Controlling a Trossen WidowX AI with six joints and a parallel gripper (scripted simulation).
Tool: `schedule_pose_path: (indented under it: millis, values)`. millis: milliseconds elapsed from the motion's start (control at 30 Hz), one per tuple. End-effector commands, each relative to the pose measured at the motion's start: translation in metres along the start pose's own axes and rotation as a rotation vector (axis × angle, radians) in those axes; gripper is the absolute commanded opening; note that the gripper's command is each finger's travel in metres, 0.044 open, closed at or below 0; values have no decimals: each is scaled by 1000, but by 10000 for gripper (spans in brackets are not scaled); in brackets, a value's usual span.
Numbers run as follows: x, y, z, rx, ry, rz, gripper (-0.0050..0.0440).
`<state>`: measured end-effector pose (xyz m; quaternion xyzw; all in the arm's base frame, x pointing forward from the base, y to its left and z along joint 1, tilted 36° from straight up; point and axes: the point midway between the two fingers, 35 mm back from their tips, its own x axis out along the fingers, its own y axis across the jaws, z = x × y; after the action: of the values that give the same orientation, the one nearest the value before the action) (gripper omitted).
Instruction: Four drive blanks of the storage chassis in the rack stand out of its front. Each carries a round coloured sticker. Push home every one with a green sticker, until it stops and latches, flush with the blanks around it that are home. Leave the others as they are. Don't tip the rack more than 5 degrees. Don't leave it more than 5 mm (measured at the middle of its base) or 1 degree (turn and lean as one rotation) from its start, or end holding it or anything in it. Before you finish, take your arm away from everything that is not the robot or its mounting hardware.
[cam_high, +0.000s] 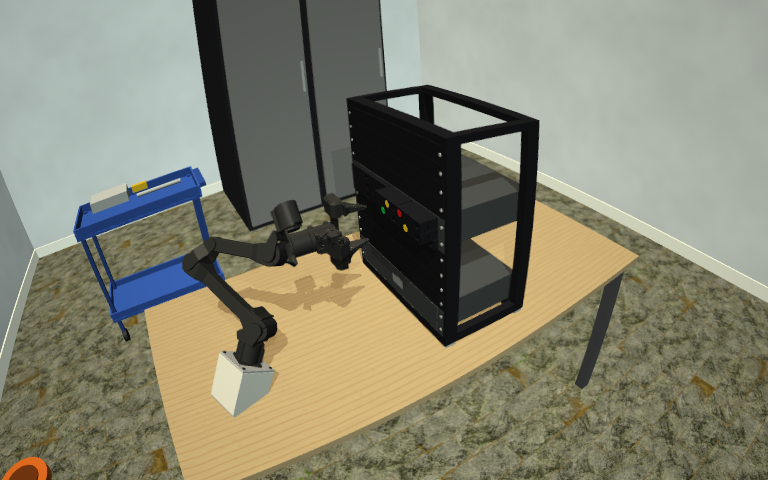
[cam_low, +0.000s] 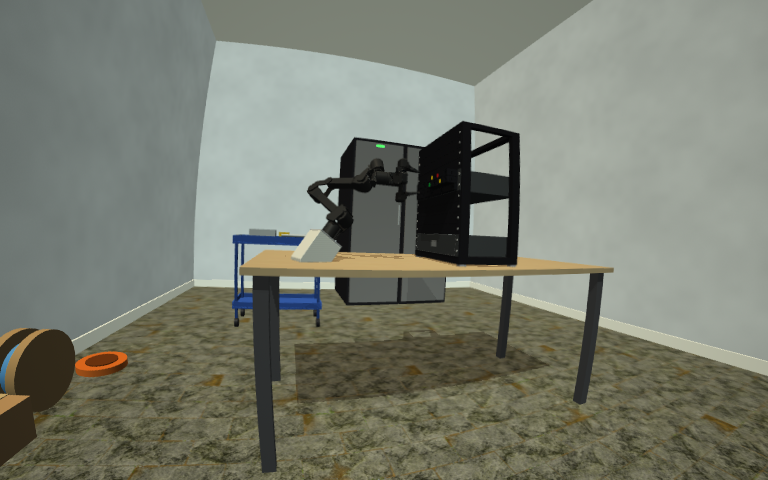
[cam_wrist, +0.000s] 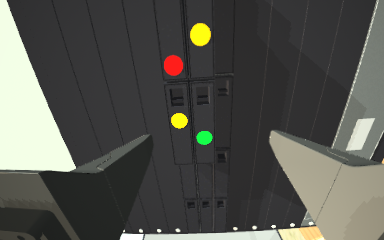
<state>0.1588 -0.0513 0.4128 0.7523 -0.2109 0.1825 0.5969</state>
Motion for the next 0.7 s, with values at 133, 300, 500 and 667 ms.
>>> schedule_pose_path:
  millis: [133,300,500,667]
  values:
    - [5,5,-11,-11,-3,20,440]
    - [7,5,-14,-11,-2,20,440]
    - [9,4,-19,-11,-3,20,440]
    - [11,3,-22,-11,-2,20,440]
